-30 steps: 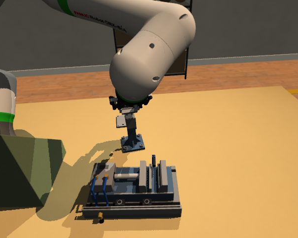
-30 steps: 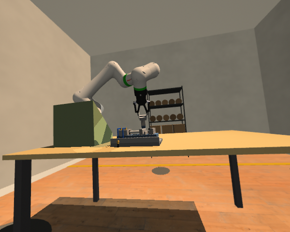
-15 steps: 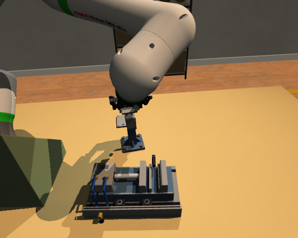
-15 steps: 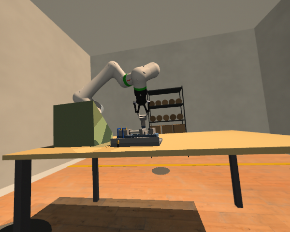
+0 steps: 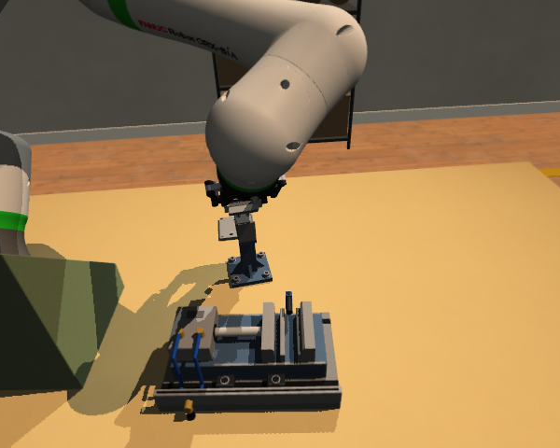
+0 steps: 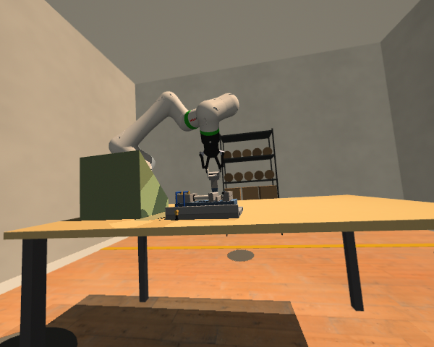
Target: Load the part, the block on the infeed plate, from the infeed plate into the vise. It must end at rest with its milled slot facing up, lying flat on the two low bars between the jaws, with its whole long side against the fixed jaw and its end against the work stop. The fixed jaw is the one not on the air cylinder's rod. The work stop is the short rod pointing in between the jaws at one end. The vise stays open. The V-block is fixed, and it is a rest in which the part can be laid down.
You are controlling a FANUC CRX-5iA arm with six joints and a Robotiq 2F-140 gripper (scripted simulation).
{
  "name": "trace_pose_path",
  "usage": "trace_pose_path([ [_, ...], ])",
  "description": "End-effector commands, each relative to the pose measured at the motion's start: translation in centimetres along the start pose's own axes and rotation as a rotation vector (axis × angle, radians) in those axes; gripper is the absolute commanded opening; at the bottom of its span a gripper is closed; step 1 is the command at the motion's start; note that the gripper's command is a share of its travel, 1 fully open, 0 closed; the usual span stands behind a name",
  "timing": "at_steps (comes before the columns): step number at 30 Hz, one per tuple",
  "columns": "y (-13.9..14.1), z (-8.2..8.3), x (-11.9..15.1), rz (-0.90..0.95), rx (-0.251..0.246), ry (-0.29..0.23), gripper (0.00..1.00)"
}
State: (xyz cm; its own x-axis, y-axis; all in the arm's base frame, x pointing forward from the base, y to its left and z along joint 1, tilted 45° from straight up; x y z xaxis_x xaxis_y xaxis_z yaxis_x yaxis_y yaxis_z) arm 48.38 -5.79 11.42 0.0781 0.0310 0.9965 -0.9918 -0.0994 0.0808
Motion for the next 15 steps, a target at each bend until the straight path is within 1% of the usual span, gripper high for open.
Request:
trace_pose_path([
  [1,0.01,0.01,0.06,0.000,-0.001,0.005,0.00],
  [15,0.13,-0.01,0.57,0.000,-0.012,0.049,0.00],
])
Point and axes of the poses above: the point where the finger pads meet when closed, its own z axis back along the fingers, its own y axis across the jaws, x = y × z, the point moved 9 cm from there along z, back along the fingers, and after that the axes turned 13 degrees about -z, right-handed, at the moved point
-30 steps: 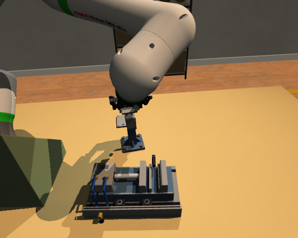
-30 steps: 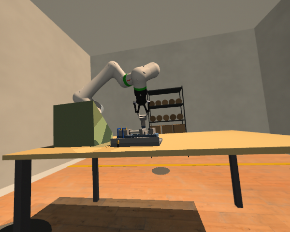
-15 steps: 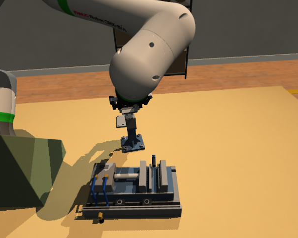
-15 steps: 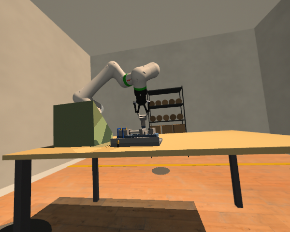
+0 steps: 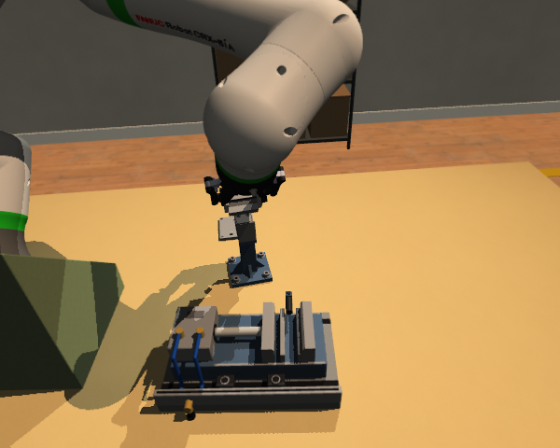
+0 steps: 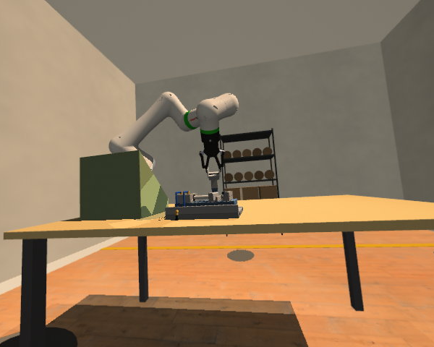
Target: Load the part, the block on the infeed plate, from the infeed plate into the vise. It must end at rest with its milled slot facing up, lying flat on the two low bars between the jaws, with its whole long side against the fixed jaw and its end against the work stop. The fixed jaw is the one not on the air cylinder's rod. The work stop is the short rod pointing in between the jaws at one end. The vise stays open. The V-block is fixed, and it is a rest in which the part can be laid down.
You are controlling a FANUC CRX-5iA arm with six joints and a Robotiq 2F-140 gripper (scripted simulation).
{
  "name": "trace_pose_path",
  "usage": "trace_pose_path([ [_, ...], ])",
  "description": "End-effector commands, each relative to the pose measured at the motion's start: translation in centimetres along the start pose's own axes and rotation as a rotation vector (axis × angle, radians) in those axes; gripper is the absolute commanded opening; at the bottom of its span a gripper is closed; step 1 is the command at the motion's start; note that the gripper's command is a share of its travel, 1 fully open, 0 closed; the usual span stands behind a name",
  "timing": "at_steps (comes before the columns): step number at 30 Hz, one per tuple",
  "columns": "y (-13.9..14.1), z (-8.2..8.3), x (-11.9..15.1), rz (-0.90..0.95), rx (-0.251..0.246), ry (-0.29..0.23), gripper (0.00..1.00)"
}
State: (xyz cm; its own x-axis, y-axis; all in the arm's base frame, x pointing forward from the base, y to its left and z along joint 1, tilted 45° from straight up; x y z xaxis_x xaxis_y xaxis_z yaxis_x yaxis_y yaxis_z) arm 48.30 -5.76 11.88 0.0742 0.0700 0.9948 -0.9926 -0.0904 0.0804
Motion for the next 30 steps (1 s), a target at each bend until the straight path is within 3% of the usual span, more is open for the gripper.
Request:
trace_pose_path([
  [1,0.0,0.0,0.2,0.000,-0.004,0.015,0.00],
  [15,0.3,0.0,1.2,0.000,-0.024,0.104,0.00],
  [30,0.7,-0.4,3.0,0.000,-0.060,0.259,0.00],
])
Point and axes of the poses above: the point where the finger pads meet when closed, its own z axis back along the fingers, its own y axis across the jaws, x = y × z, the point moved 9 cm from there along z, back along the fingers, and after that the axes turned 13 degrees about -z, right-handed, at the moved point
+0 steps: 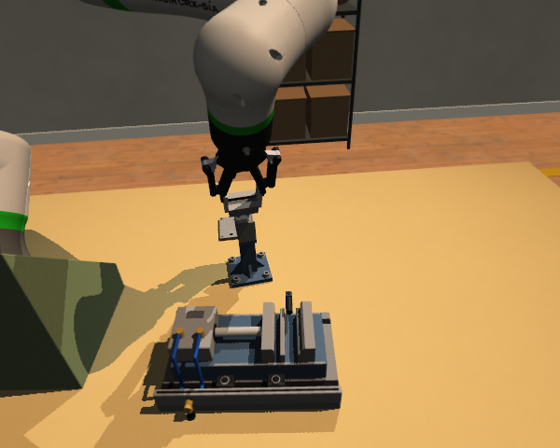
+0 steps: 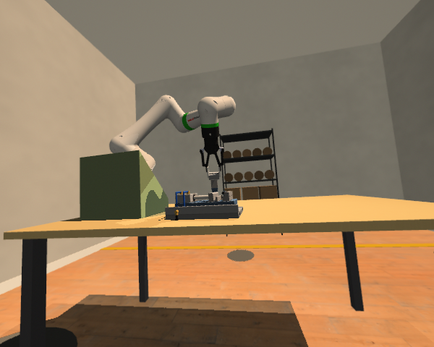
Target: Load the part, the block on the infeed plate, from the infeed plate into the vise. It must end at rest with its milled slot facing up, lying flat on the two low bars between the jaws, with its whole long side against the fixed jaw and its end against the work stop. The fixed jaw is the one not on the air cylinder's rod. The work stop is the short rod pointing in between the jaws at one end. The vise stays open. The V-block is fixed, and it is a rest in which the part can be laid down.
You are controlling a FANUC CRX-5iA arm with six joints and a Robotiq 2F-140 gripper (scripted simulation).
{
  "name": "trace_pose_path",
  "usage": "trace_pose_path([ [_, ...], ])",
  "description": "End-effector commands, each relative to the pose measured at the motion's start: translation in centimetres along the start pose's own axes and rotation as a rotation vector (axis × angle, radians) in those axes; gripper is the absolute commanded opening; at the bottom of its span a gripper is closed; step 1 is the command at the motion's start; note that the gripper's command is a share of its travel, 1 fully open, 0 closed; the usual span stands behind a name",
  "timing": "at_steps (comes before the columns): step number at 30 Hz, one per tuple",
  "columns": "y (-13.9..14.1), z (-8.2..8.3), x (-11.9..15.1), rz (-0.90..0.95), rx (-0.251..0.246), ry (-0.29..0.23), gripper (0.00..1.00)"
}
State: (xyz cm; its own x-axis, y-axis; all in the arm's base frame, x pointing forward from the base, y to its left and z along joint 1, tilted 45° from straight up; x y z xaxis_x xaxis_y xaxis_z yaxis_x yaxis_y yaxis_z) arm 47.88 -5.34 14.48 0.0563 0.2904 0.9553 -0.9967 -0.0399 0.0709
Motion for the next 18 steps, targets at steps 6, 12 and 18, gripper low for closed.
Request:
trace_pose_path([
  [6,0.2,0.0,0.9,-0.001,-0.019,0.081,0.00],
  [12,0.4,-0.1,1.7,-0.001,-0.035,0.151,0.00],
  [18,0.5,-0.3,2.4,-0.001,-0.049,0.208,0.00],
])
Point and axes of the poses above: the point where the finger pads meet when closed, its own z axis back along the fingers, its own y axis across the jaws, x = y × z, the point moved 9 cm from there along z, back along the fingers, and after that the axes turned 13 degrees about -z, right-handed, at the moved point
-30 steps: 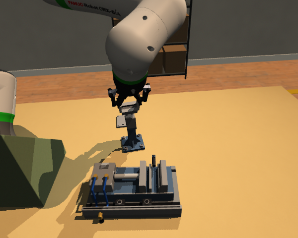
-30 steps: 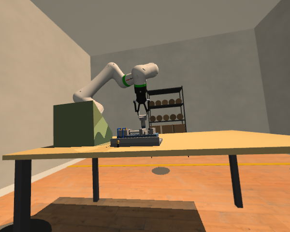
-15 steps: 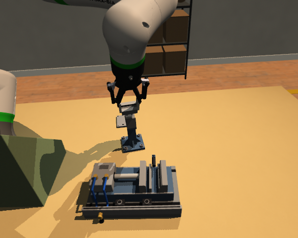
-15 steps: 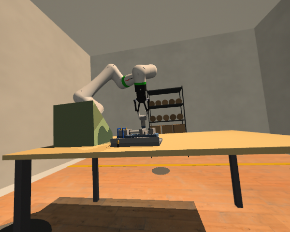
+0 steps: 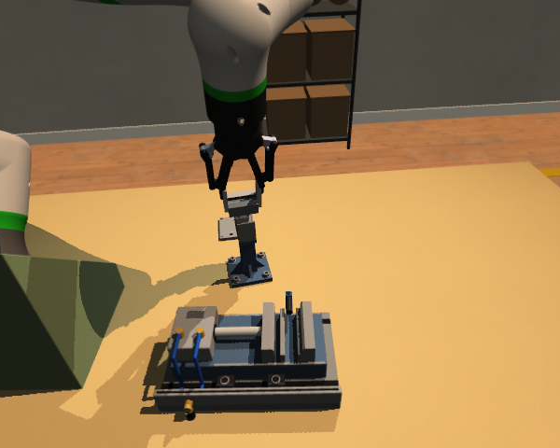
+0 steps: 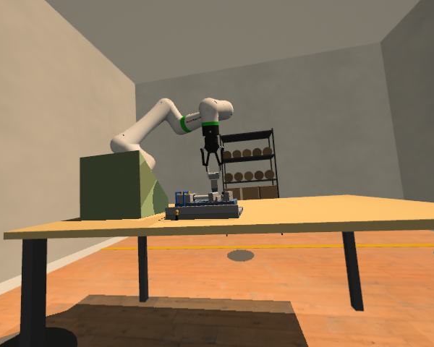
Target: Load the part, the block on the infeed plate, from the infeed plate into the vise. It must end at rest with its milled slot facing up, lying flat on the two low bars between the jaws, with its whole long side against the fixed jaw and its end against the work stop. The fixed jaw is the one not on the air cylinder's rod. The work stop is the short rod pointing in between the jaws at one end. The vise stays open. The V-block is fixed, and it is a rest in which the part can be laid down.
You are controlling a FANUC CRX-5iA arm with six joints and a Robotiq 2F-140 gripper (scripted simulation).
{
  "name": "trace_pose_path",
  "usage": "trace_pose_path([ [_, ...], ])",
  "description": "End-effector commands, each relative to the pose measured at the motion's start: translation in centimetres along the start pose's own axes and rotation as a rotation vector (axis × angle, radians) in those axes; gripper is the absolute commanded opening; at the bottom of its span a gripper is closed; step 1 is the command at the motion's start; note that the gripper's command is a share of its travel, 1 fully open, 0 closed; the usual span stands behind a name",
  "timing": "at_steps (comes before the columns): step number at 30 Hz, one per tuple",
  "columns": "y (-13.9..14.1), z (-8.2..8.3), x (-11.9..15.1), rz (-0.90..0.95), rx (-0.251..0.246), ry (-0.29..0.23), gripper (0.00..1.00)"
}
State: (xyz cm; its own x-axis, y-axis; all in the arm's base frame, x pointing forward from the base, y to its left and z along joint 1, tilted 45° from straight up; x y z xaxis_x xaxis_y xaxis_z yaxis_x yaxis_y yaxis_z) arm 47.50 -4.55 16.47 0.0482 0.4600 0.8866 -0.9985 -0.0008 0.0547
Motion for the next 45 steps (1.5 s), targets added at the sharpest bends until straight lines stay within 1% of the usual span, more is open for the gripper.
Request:
trace_pose_path([
  [1,0.1,0.0,0.3,-0.001,-0.006,0.025,0.00],
  [16,0.5,-0.2,2.1,-0.001,-0.041,0.179,0.00],
  [18,0.5,-0.2,2.1,-0.001,-0.041,0.179,0.00],
  [26,0.6,-0.4,2.7,-0.001,-0.055,0.241,0.00],
  [33,0.7,-0.5,3.2,-0.001,-0.064,0.279,0.00],
  [45,0.8,-0.6,3.5,-0.001,-0.071,0.307,0.00],
])
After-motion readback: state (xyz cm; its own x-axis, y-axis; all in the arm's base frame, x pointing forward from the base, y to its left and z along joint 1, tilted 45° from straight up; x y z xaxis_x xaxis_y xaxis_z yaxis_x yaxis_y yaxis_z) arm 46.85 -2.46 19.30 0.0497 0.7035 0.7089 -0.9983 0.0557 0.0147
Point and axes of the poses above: the point where the finger pads meet when closed, its own z axis back along the fingers, its own y axis across the jaws, x = y × z, the point moved 9 cm from there along z, back along the fingers, and after that the axes turned 13 degrees about -z, right-handed, at the moved point
